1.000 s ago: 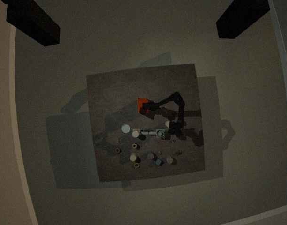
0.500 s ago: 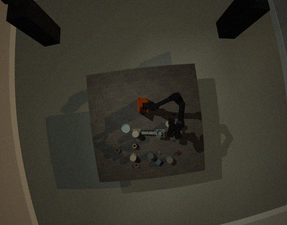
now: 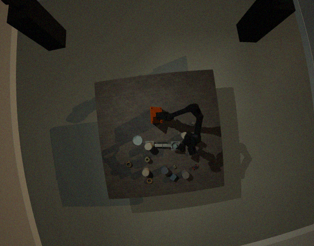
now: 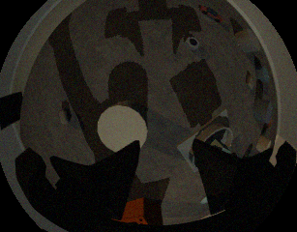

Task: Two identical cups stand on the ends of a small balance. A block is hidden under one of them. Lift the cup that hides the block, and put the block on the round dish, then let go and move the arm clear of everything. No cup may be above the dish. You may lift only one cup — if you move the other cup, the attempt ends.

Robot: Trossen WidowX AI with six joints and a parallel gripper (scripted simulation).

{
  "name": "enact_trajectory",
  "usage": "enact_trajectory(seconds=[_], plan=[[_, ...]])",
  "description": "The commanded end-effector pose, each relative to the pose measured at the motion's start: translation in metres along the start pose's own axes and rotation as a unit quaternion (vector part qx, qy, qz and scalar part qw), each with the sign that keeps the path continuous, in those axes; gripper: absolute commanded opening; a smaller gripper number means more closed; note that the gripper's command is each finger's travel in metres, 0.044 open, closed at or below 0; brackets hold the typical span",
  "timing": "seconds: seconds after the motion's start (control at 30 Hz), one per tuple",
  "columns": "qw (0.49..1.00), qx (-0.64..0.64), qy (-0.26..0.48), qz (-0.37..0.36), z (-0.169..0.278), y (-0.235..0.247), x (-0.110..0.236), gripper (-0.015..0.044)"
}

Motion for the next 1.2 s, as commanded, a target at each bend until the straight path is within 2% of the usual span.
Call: enact_trajectory(seconds=[0.0,0.3,0.57,0.87,1.17], plan=[[0.998,-0.066,0.006,0.006,0.004,-0.007,0.003,0.0260],[0.983,-0.180,0.012,0.013,0.008,-0.022,0.008,0.0260],[0.951,-0.309,0.017,0.010,0.013,-0.034,0.010,0.0260],[0.893,-0.450,0.022,0.005,0.018,-0.045,0.012,0.0260],[0.814,-0.581,0.029,-0.001,0.024,-0.055,0.013,0.0260]])
Point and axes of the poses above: the point midway between the two fingers, 35 mm back from their tips, its own x axis back along the fingers, its own y axis across the jaws, z = x × y, the point moved 2 cm from there along x, back along the fingers, and after that the axes turned 7 degrees about x, right-handed, at the moved point
